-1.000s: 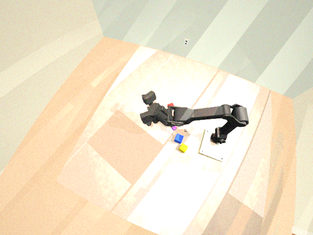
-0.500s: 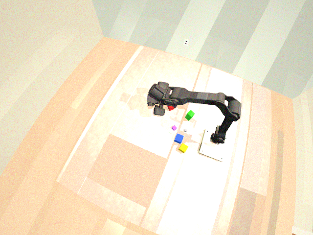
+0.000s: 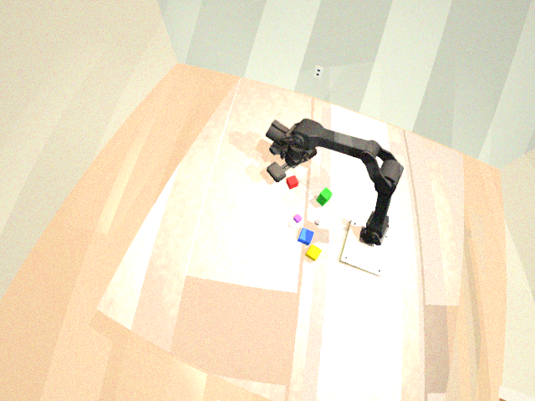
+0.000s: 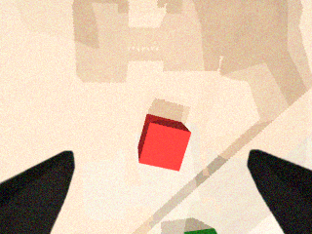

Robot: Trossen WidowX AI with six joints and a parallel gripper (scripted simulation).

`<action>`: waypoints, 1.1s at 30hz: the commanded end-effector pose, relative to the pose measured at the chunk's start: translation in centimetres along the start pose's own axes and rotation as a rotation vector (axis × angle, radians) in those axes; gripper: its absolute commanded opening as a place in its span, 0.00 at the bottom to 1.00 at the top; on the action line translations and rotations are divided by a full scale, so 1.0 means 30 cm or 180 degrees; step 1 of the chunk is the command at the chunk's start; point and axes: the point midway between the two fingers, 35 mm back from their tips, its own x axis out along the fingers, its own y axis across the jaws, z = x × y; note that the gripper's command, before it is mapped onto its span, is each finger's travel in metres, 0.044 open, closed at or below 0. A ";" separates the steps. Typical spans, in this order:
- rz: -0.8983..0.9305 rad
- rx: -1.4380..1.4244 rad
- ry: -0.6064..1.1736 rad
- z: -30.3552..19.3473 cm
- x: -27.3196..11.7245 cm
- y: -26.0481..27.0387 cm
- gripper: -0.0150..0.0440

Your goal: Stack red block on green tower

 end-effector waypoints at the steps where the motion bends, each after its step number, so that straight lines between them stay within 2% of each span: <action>1: 0.0104 0.0779 0.0437 -0.042 -0.007 -0.048 1.00; 12: 0.0106 0.0812 0.0455 -0.045 -0.002 -0.050 1.00; 22: 0.0106 0.0812 0.0455 -0.070 0.158 -0.040 1.00; 33: 0.0106 0.0812 0.0456 -0.077 0.184 -0.037 1.00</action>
